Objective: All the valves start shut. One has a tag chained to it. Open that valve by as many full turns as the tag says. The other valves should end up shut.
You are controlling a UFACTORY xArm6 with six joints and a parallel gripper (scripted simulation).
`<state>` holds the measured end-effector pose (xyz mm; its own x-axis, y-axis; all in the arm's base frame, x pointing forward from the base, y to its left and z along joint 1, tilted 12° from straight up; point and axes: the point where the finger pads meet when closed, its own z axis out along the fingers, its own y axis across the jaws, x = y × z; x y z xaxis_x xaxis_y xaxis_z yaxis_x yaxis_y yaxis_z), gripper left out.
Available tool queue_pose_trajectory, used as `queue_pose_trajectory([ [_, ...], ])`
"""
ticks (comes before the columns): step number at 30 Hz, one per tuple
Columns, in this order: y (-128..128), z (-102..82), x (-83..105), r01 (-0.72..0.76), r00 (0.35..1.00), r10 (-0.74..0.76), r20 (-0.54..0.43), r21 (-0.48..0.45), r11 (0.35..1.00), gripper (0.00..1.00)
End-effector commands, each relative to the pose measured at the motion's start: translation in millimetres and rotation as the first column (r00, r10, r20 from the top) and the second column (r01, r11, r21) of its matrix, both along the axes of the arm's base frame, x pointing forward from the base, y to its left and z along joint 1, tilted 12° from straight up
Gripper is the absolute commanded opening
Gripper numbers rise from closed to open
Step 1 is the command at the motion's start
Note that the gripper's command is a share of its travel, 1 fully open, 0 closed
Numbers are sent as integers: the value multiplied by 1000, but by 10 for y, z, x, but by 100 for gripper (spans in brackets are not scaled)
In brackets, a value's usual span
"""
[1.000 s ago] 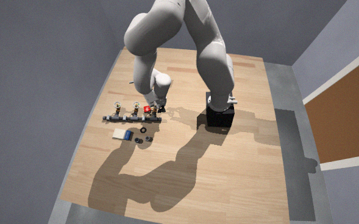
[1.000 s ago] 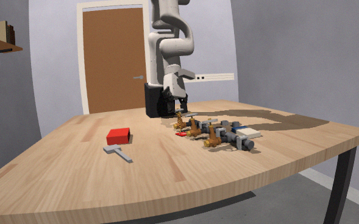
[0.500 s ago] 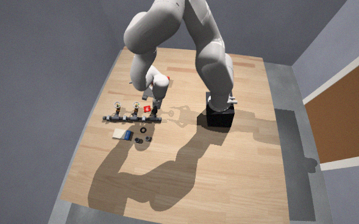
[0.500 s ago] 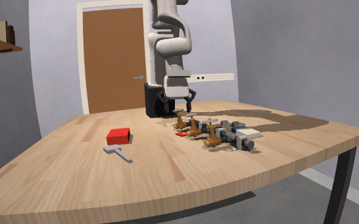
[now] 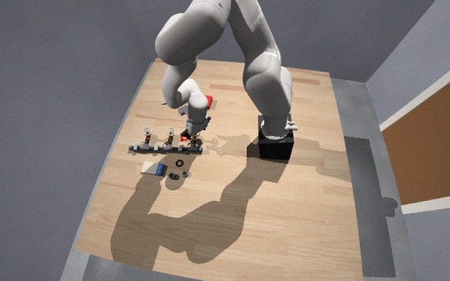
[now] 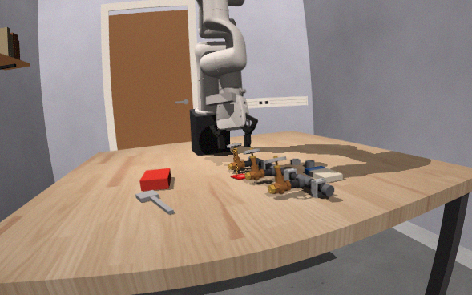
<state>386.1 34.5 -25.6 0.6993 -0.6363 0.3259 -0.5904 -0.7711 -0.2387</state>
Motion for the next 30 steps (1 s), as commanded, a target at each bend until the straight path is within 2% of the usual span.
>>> queue_pose_trajectory([
  [1,-1,5,4,224,973,-229,9,158,962,100],
  [3,-1,5,4,310,949,-316,-6,203,929,100],
  [5,-1,5,4,310,949,-316,-6,203,929,100],
  [6,-1,5,4,421,903,-429,-30,270,866,100],
  [12,-1,5,4,557,812,-580,-68,392,733,100],
  [30,-1,5,4,559,809,-583,-69,396,729,100],
])
